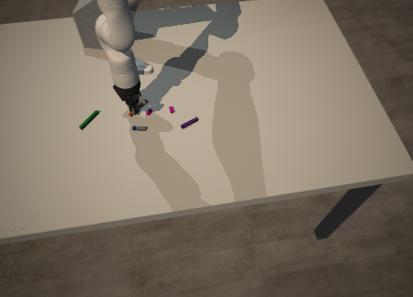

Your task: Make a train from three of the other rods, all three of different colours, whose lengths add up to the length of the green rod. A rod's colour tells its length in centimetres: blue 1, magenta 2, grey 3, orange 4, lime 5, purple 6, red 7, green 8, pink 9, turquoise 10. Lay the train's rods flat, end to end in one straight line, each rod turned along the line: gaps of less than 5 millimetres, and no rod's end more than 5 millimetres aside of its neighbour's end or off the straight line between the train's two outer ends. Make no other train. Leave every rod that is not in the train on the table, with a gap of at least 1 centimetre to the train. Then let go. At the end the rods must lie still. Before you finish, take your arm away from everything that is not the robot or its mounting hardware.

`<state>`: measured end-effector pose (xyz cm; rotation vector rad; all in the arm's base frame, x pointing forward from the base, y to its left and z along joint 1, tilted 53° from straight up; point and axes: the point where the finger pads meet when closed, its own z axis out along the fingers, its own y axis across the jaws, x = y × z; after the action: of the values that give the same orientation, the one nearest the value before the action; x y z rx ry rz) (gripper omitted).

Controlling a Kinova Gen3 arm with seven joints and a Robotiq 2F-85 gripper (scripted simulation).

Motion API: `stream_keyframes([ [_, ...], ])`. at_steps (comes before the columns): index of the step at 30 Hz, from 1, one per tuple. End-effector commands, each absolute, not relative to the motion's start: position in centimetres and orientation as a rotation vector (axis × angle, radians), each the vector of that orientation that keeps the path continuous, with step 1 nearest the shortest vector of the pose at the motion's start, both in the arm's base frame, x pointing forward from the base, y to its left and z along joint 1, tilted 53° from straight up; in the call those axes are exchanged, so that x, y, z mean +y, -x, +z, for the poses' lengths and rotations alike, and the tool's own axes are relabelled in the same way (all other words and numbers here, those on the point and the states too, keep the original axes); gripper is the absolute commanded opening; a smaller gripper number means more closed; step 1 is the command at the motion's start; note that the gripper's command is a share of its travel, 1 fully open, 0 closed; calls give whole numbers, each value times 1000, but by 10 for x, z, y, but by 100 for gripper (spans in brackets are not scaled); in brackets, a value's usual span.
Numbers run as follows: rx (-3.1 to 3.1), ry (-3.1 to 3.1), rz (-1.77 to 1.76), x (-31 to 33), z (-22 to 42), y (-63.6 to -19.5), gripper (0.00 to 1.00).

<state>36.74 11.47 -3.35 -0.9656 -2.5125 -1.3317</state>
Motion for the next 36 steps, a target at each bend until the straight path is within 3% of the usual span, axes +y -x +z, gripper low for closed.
stream_keyframes([
  [1, -2522, 960, -1336, 115, -34, -370, 5],
  [36, -2518, 957, -1340, 38, 27, -352, 5],
])
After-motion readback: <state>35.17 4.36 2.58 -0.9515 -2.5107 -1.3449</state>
